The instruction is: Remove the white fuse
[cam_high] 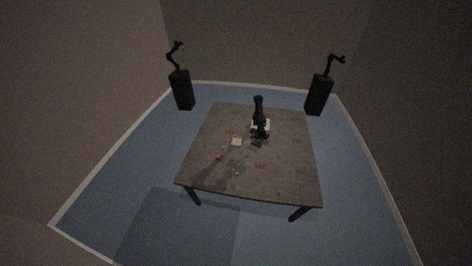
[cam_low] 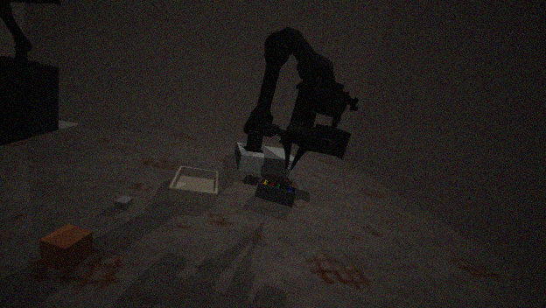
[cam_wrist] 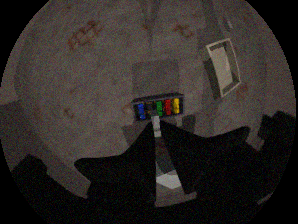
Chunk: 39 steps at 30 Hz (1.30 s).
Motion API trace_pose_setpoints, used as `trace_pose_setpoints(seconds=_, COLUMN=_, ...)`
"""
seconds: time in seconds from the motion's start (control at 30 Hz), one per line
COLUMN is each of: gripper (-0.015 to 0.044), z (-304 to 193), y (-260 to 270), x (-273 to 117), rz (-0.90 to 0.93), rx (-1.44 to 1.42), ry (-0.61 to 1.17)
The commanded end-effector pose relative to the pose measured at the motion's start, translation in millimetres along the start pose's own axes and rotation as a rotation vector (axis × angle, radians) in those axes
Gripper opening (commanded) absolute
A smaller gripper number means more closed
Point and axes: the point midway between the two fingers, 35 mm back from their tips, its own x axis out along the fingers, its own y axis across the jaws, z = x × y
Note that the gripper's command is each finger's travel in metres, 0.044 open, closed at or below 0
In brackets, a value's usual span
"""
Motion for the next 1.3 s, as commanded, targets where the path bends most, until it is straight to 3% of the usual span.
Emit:
trace_pose_setpoints(seconds=0.0, gripper=0.0000, z=8.2, y=-8.3, x=-2.1, rz=0.004, rx=0.002, ry=-0.001)
trace_pose_setpoints(seconds=0.67, gripper=0.0000, z=61.4, y=-102.0, x=-3.7, rz=-0.002, rx=0.002, ry=-0.008)
trace_pose_setpoints(seconds=1.27, gripper=0.0000, z=78.9, y=-202.5, x=-4.2, rz=-0.016, rx=0.002, ry=-0.008)
